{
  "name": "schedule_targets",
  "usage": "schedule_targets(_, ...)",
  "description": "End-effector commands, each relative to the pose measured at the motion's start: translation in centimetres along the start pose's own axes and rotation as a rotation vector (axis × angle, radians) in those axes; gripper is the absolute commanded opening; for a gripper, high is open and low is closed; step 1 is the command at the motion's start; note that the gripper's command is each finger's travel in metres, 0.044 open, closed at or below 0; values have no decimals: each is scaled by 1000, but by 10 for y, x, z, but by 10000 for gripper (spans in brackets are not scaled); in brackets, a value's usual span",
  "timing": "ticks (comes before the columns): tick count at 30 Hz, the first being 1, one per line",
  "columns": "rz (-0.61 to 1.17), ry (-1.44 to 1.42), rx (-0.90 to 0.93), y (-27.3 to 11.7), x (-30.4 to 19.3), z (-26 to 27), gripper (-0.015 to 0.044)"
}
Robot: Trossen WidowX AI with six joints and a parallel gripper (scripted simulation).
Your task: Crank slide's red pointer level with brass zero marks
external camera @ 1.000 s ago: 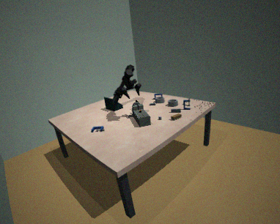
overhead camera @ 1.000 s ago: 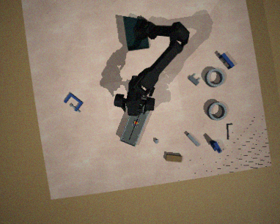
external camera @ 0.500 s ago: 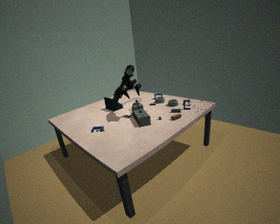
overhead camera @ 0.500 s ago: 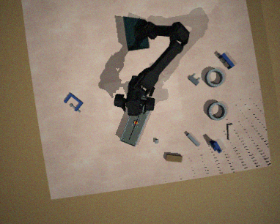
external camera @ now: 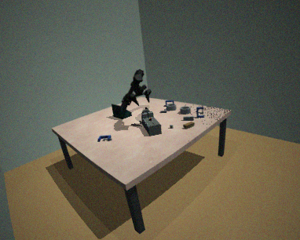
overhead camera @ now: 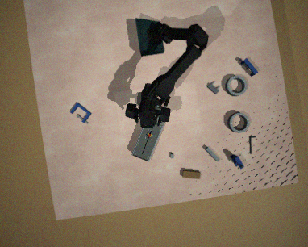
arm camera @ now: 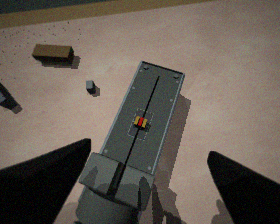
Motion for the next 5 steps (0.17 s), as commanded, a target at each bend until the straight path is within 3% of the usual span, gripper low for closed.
schedule_targets(1,1,-3,3,0,0,0,440)
schedule_targets(5,1,-3,3,0,0,0,440)
Point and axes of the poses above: the point midway between the two fingers, 35 mm back from their tips, its own y axis out along the fingers, its own z axis across the jaws, x = y × z, the point moved 9 cm from there along -y, back along the fingers, and after that the axes turned 8 degrees about -y, right-handed, at the moved point
